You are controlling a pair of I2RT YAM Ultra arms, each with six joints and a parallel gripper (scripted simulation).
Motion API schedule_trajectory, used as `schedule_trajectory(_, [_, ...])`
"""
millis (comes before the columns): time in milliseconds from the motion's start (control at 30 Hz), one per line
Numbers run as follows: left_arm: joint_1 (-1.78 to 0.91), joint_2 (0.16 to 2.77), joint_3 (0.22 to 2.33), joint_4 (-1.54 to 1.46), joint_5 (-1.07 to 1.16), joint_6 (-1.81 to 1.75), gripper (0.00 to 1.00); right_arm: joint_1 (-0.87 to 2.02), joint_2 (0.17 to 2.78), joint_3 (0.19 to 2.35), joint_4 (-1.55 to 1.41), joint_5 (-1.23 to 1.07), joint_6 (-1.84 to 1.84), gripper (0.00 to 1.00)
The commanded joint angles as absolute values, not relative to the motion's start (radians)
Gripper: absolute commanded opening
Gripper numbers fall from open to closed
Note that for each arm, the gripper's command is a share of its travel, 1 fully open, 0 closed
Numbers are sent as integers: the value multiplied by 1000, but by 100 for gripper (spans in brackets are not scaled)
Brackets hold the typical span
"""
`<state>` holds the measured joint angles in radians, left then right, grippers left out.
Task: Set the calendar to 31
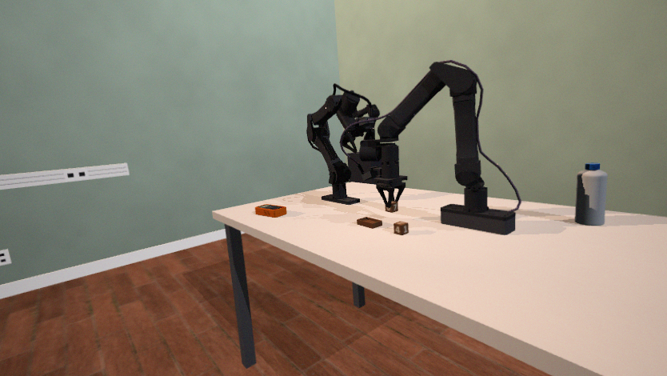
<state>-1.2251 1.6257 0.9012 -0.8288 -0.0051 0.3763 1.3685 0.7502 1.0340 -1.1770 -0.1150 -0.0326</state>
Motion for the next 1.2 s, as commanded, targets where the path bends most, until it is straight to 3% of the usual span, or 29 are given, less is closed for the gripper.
schedule_trajectory(0, [-1259, 1563, 835, -784, 9, 325, 26, 1296, 770, 1075, -1188, -313, -233, 100])
schedule_trajectory(400, [-1318, 1481, 701, -750, 11, 308, 26, 924, 817, 1089, -1223, -651, -558, 100])
schedule_trajectory(633, [-1343, 1468, 674, -751, -3, 628, 26, 632, 841, 1095, -1243, -764, -675, 100])
schedule_trajectory(1167, [-1338, 1481, 690, -778, -2, 1208, 26, 594, 859, 1100, -1261, -795, -715, 100])
